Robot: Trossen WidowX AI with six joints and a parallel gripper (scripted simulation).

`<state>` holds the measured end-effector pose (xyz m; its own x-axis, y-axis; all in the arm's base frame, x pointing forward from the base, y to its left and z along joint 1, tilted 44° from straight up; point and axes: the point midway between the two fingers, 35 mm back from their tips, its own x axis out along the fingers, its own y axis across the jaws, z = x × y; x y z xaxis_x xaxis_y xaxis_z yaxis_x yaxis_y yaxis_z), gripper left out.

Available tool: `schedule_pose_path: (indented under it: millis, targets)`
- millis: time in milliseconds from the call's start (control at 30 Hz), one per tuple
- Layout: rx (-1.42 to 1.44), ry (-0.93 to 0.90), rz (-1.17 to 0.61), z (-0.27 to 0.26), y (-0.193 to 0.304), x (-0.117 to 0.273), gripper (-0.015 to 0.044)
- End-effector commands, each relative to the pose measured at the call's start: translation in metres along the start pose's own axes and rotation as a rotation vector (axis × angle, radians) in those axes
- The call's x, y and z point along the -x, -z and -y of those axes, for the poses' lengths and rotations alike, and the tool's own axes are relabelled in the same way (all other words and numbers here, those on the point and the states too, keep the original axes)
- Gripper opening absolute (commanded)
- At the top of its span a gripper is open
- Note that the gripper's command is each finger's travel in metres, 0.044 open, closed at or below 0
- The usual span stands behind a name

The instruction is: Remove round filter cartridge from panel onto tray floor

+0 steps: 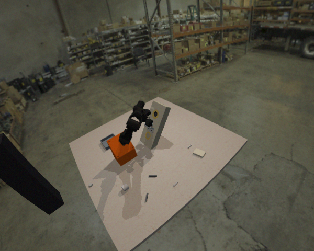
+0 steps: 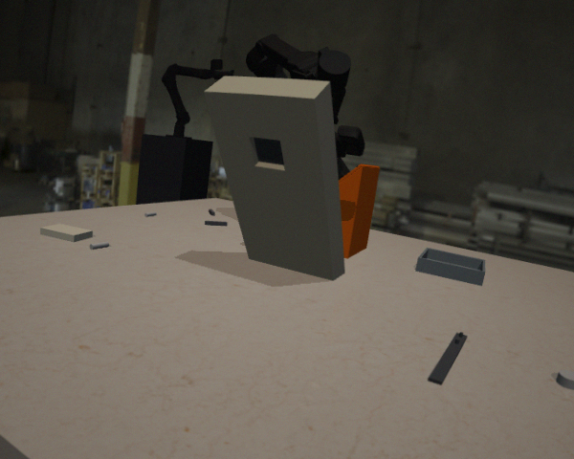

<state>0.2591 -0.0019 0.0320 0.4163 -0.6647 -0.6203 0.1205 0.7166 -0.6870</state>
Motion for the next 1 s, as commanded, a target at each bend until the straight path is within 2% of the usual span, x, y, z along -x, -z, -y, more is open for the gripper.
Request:
schedule_pose_path:
  millis: [0, 233, 467, 500, 700, 967]
  targets:
    - [-0.002, 0.0, 0.0, 0.0, 0.0, 0.0, 0.0239]
    - [-0.002, 0.0, 0.0, 0.0, 0.0, 0.0, 0.0192]
    - [-0.001, -0.001, 0.0, 0.0, -0.008, 0.004, 0.0008]
    - [-0.001, -0.001, 0.0, 0.0, -0.012, 0.005, 0.0]
    - [0.0, -0.004, -0.001, -0.001, -0.023, 0.013, 0.0]
    - [0.001, -0.015, -0.007, -0.006, -0.027, 0.052, 0.0]
